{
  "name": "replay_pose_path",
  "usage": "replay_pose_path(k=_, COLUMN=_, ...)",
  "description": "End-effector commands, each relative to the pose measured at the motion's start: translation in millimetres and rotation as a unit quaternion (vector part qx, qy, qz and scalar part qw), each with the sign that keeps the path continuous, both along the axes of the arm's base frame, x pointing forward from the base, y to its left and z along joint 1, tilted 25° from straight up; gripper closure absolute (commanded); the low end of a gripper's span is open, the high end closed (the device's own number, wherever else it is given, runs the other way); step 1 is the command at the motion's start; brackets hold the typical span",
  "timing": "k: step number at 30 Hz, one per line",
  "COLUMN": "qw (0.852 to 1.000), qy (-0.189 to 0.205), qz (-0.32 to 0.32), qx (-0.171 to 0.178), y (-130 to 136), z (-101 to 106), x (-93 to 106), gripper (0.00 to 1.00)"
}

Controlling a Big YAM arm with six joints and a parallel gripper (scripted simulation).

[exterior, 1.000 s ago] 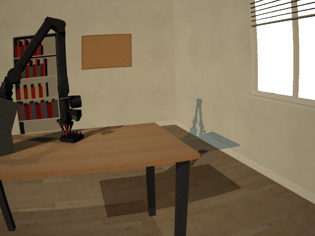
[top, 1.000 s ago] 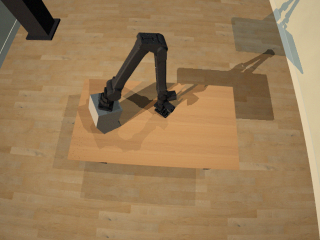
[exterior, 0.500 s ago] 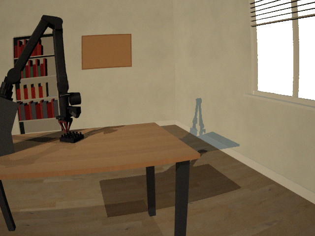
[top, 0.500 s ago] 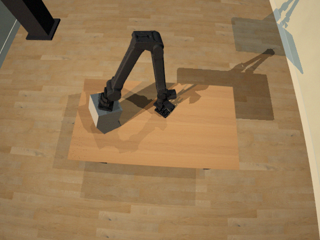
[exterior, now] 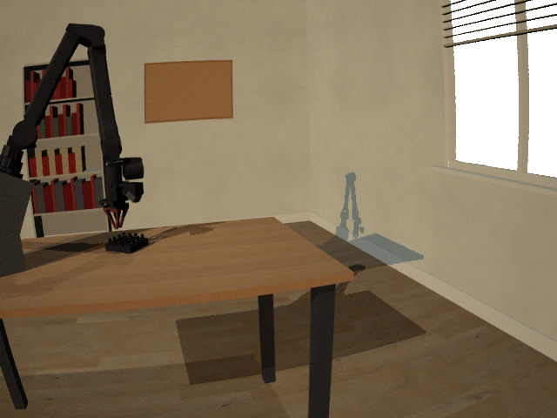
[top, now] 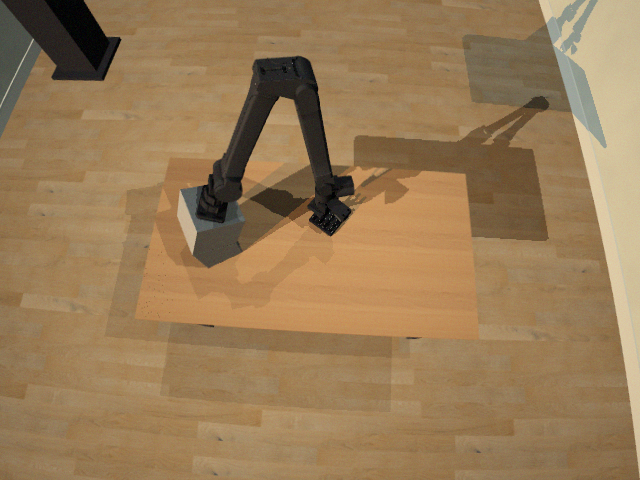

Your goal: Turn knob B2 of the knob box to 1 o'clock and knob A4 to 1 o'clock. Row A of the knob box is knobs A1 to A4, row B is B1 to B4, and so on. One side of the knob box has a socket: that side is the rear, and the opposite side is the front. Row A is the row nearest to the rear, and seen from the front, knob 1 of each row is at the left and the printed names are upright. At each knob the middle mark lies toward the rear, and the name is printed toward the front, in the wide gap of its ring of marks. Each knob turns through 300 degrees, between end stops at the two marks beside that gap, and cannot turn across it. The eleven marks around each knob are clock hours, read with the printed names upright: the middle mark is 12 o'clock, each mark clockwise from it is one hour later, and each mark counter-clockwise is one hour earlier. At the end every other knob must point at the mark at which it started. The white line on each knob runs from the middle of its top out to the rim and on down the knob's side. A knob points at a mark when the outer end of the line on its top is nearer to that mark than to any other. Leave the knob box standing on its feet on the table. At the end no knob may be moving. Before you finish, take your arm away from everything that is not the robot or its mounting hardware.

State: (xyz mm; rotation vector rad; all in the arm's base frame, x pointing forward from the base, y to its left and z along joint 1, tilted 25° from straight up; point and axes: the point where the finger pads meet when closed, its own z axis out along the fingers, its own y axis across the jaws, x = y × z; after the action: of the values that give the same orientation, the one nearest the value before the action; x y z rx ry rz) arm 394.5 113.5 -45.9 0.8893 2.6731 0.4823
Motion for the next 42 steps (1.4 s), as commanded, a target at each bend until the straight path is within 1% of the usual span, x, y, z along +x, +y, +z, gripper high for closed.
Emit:
replay_pose_path(k=1, qw=1.0, qy=-0.006, qz=0.001, qx=-0.001, y=-4, z=3, x=4.8, gripper=0.82)
replay_pose_path(k=8, qw=1.0, qy=-0.006, qz=0.001, qx=-0.001, y=-4, z=3, x=4.9, gripper=0.82)
replay_pose_path(k=9, qw=1.0, qy=-0.007, qz=0.002, qx=-0.001, y=-5, z=5, x=5.0, gripper=0.82)
replay_pose_path(k=10, qw=1.0, qy=-0.014, qz=0.009, qx=-0.003, y=-5, z=12, x=6.8, gripper=0.82)
replay_pose_path(k=13, qw=0.996, qy=-0.032, qz=0.075, qx=-0.03, y=-8, z=23, x=6.3, gripper=0.82)
replay_pose_path(k=17, qw=0.99, qy=-0.045, qz=0.122, qx=-0.05, y=-10, z=32, x=6.2, gripper=0.82)
replay_pose_path(k=21, qw=0.99, qy=-0.045, qz=0.123, qx=-0.051, y=-10, z=32, x=6.5, gripper=0.82)
replay_pose_path(k=22, qw=0.99, qy=-0.028, qz=0.124, qx=-0.052, y=-11, z=18, x=1.3, gripper=0.82)
replay_pose_path(k=26, qw=0.99, qy=-0.032, qz=0.125, qx=-0.052, y=-10, z=19, x=2.7, gripper=0.82)
replay_pose_path(k=29, qw=0.99, qy=-0.04, qz=0.125, qx=-0.051, y=-9, z=25, x=5.1, gripper=0.82)
replay_pose_path(k=42, qw=0.99, qy=-0.039, qz=0.125, qx=-0.051, y=-10, z=25, x=4.7, gripper=0.82)
